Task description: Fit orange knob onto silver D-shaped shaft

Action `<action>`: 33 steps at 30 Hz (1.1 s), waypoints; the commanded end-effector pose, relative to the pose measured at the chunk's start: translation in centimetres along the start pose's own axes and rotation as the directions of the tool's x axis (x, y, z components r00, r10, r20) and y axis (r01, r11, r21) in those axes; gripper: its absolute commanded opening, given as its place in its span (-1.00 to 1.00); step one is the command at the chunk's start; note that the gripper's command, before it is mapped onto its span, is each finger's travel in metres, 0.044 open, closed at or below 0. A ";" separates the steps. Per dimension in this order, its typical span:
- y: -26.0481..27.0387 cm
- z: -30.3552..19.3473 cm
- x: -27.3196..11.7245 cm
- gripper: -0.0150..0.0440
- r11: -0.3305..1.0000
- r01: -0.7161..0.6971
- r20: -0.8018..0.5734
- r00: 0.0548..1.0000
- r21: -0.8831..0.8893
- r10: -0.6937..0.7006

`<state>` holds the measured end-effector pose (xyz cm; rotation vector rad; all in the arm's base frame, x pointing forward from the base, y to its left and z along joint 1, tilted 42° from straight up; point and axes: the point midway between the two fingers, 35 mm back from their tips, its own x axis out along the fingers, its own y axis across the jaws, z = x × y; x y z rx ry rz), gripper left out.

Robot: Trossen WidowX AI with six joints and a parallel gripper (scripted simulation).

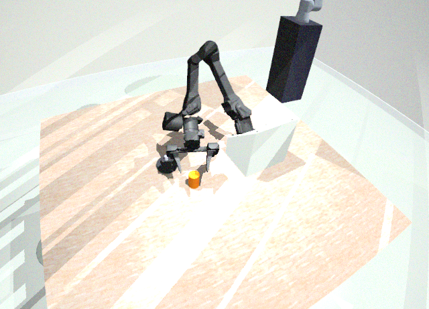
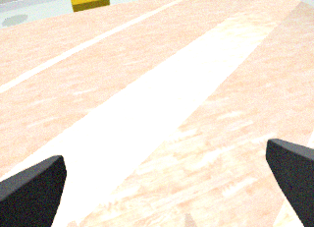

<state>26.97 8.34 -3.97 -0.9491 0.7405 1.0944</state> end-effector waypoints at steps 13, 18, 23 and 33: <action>1.4 0.9 0.0 1.00 0.981 -0.086 -0.696 0.694 0.176 0.186; 0.3 3.0 -1.9 1.00 1.000 -0.006 -0.900 0.436 0.017 0.018; 0.2 3.2 -1.9 1.00 1.000 -0.003 -0.904 0.427 0.008 0.009; 0.2 3.1 -1.9 1.00 1.000 -0.012 -0.904 0.427 0.004 0.009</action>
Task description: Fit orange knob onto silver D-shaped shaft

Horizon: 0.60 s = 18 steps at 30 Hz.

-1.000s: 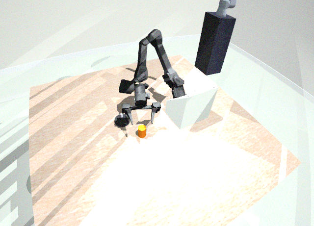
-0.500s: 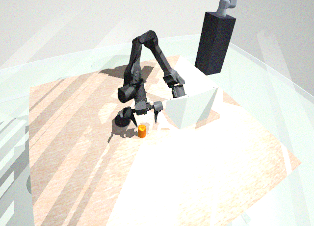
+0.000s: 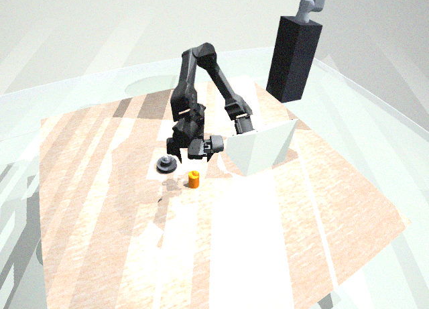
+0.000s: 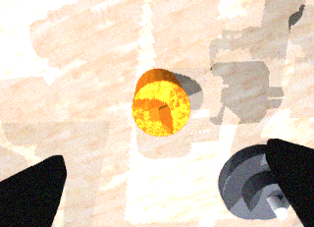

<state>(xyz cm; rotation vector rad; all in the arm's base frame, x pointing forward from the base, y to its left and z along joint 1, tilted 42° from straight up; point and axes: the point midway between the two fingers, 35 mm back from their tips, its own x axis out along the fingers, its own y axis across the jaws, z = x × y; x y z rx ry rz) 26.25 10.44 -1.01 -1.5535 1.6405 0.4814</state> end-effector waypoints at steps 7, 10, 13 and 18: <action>-0.1 0.0 3.5 1.00 1.000 0.005 -0.007 1.000 -0.018 -0.005; -0.1 0.0 3.6 1.00 1.000 0.005 -0.007 1.000 -0.018 -0.005; -0.1 0.0 4.9 1.00 1.000 0.005 -0.008 1.000 -0.018 -0.005; -0.1 0.0 5.3 1.00 1.000 0.005 -0.008 1.000 -0.018 -0.005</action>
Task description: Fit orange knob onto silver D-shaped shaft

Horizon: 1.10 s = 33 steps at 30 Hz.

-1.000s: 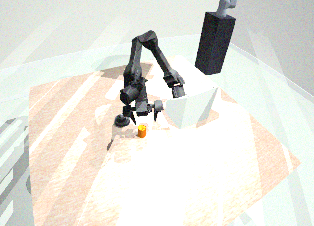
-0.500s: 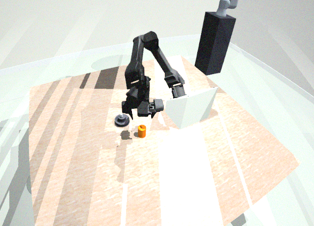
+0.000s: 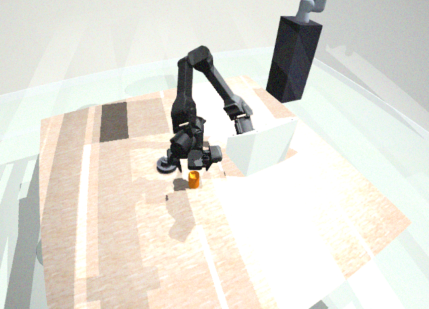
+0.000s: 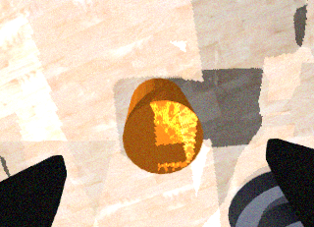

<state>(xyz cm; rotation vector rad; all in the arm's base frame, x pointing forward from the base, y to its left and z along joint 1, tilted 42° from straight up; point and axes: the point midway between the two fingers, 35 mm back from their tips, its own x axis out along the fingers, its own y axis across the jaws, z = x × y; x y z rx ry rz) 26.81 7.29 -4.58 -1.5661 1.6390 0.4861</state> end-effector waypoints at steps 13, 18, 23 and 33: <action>0.0 0.1 2.6 1.00 1.000 0.000 -0.004 1.000 -0.007 0.000; 0.0 0.1 3.4 1.00 1.000 0.000 -0.004 1.000 -0.007 0.000; 0.0 0.1 4.2 1.00 1.000 0.000 -0.005 1.000 -0.007 0.000; 0.0 0.0 5.8 1.00 1.000 0.001 -0.006 1.000 -0.007 -0.001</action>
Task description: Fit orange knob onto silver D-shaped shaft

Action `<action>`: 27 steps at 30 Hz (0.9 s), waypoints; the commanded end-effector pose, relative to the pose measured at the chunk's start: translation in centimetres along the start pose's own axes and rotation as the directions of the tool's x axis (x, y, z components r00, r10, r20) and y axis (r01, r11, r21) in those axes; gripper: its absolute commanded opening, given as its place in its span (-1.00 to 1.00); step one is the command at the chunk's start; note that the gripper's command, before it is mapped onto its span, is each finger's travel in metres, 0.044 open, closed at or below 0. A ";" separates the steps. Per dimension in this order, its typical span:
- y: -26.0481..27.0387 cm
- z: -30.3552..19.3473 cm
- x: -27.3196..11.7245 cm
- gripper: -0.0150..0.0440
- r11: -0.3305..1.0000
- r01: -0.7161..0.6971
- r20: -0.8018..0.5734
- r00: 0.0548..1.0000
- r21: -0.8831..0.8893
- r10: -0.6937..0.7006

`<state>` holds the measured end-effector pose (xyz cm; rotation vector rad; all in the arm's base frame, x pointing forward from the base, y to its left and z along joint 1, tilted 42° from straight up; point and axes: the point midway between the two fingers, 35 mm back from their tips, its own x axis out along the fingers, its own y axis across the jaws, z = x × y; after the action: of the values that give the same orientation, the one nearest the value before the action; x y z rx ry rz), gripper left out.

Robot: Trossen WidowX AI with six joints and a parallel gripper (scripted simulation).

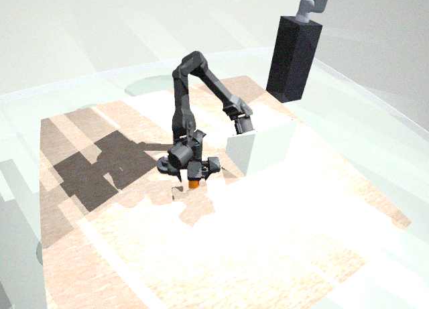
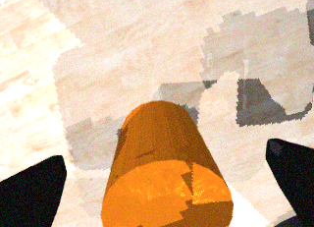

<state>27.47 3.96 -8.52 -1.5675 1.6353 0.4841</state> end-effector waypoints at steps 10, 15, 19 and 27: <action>0.3 -0.2 1.8 0.91 1.000 -0.002 -0.009 1.000 -0.008 0.002; 0.3 -0.2 1.8 0.47 1.000 -0.002 -0.009 1.000 -0.008 0.002; 0.3 -0.2 1.8 0.11 1.000 -0.002 -0.009 1.000 -0.008 0.002; 0.3 -0.2 1.7 -0.20 1.000 -0.002 -0.008 1.000 -0.008 0.002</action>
<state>27.30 2.73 -9.77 -1.5720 1.6429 0.4844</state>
